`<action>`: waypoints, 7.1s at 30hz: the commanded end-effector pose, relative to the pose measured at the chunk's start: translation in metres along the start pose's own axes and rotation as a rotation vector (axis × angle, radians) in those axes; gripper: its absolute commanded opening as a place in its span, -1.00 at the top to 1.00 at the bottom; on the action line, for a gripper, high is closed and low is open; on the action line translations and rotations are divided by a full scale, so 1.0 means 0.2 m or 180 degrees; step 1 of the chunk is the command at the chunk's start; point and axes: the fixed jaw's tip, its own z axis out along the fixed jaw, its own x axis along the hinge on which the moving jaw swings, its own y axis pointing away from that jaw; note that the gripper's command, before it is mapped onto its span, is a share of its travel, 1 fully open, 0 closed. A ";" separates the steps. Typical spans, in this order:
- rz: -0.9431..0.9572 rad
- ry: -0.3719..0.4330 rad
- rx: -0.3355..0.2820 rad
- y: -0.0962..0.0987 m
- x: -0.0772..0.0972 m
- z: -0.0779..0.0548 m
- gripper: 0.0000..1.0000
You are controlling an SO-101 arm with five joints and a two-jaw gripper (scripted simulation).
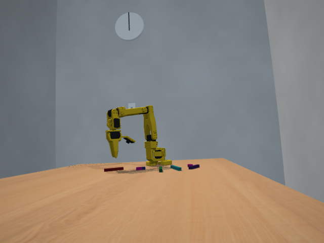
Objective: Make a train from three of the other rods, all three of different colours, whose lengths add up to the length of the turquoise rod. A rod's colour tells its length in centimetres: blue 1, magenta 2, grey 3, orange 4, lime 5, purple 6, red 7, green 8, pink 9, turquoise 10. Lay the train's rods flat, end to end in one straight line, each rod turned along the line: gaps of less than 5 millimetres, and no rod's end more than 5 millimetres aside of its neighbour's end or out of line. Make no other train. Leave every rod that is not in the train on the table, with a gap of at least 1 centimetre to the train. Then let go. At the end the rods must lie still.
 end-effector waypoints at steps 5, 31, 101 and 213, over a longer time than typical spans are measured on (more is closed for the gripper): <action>-0.0067 0.0241 0.0045 0.00 0.04 -0.07 0.63; -0.0046 0.0289 0.0052 0.01 0.05 -0.09 0.63; -0.0044 0.0289 0.0052 0.01 0.07 0.17 0.63; 0.0072 0.0283 0.0080 -0.09 0.02 0.00 1.00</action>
